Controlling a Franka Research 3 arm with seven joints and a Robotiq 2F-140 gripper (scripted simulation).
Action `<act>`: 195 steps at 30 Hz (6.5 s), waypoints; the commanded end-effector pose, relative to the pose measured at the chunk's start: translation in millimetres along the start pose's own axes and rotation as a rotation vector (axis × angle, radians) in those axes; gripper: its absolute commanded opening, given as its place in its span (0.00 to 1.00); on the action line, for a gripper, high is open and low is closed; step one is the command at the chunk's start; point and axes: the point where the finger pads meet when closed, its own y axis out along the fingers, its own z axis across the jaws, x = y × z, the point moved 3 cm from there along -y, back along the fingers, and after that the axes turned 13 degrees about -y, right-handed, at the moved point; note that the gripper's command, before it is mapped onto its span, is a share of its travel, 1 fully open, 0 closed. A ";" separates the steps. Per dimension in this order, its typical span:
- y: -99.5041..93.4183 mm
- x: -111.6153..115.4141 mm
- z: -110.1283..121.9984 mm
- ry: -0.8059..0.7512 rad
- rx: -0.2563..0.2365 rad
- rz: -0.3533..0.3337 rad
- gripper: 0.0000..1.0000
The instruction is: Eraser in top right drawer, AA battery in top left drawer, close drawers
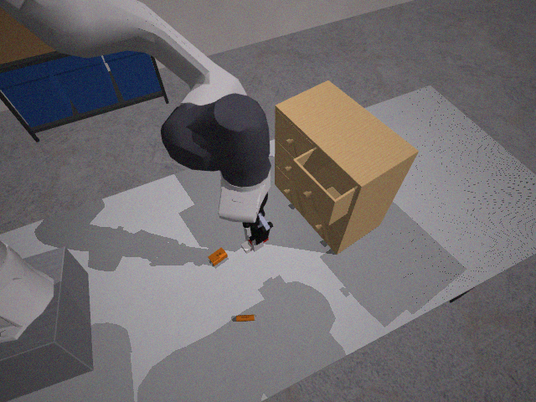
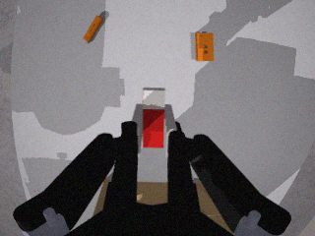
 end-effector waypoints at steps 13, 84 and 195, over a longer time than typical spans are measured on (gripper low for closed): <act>-53.3 -1.9 2.3 0.016 0.008 0.010 0.11; -218.9 1.3 0.4 0.017 0.007 0.004 0.11; -213.7 -8.5 1.6 0.018 -0.040 -0.195 0.11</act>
